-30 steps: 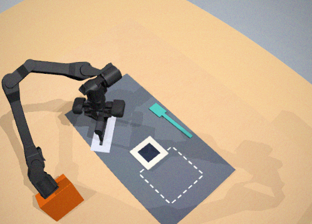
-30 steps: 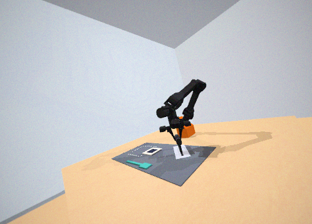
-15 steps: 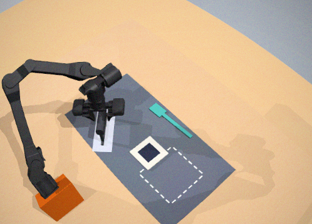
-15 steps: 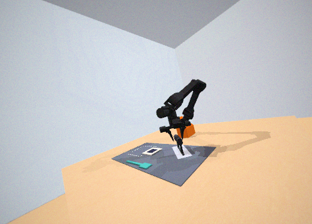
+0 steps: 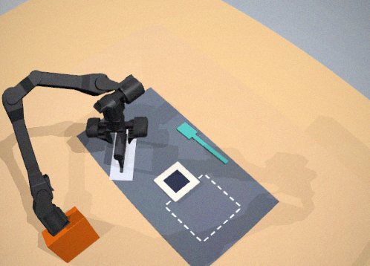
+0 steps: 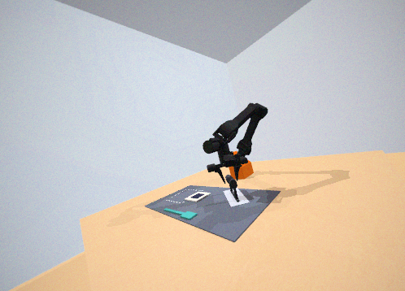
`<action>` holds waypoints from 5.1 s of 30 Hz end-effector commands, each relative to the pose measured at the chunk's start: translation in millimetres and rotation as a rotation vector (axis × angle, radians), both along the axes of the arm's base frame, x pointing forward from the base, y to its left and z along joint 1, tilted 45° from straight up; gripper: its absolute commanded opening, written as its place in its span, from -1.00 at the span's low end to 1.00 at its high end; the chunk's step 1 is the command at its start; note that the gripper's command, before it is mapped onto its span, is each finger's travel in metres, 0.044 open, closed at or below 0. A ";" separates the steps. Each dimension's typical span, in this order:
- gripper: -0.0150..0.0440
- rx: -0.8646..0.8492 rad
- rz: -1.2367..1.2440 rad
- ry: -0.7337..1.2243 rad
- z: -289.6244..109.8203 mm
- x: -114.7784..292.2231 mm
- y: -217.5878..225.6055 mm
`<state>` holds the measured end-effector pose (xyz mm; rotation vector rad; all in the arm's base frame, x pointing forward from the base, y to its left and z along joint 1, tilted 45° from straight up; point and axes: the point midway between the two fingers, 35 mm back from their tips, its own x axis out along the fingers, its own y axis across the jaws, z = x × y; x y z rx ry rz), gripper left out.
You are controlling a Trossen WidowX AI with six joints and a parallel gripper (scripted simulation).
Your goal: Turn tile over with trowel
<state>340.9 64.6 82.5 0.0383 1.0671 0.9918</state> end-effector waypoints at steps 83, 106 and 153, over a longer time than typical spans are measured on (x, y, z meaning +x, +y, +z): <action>-0.05 -0.037 0.224 -0.217 0.1 0.7 0.7; 0.42 -0.039 0.237 -0.231 0.1 0.7 0.7; 0.53 -0.537 -0.009 -0.425 4.4 -35.5 -4.6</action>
